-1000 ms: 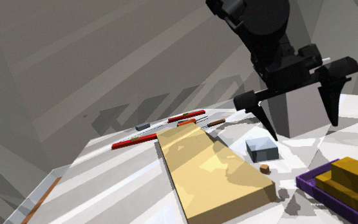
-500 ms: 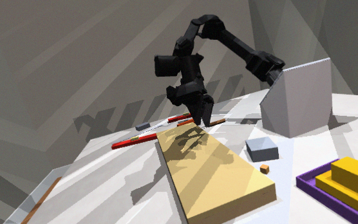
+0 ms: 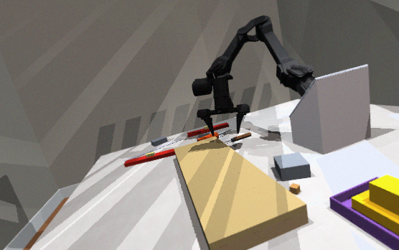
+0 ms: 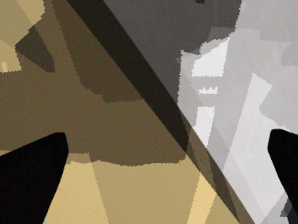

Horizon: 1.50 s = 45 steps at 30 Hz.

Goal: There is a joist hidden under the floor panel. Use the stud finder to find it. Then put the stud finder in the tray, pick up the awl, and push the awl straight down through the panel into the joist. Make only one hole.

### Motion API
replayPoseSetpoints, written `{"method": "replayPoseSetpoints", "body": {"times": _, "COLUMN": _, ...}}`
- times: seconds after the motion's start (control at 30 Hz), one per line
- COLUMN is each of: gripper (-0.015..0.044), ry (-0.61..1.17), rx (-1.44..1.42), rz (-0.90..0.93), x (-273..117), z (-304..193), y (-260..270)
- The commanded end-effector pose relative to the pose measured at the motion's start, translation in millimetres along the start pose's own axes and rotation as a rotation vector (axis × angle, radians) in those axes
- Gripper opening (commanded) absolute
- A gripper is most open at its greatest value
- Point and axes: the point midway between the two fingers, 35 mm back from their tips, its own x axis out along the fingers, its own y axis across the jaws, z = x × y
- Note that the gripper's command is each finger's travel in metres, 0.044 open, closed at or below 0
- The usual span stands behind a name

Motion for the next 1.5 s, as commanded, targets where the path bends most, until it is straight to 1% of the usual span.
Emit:
{"method": "replayPoseSetpoints", "body": {"times": 0.0, "gripper": 0.0440, "ry": -0.110, "rx": 0.510, "rz": 0.052, "x": -10.3, "z": 68.8, "y": -24.0}}
{"method": "replayPoseSetpoints", "body": {"times": 0.13, "gripper": 0.0440, "ry": -0.205, "rx": 0.916, "rz": 0.123, "x": -22.4, "z": 116.5, "y": -51.7}}
{"method": "replayPoseSetpoints", "body": {"times": 0.2, "gripper": 0.0440, "ry": -0.227, "rx": 1.006, "rz": 0.143, "x": -25.5, "z": 126.0, "y": -59.0}}
{"method": "replayPoseSetpoints", "body": {"times": 0.93, "gripper": 0.0440, "ry": -0.229, "rx": 1.012, "rz": 0.145, "x": -28.2, "z": 135.3, "y": -58.7}}
{"method": "replayPoseSetpoints", "body": {"times": 1.47, "gripper": 0.0440, "ry": -0.230, "rx": 1.012, "rz": 0.144, "x": -4.1, "z": 142.3, "y": -58.4}}
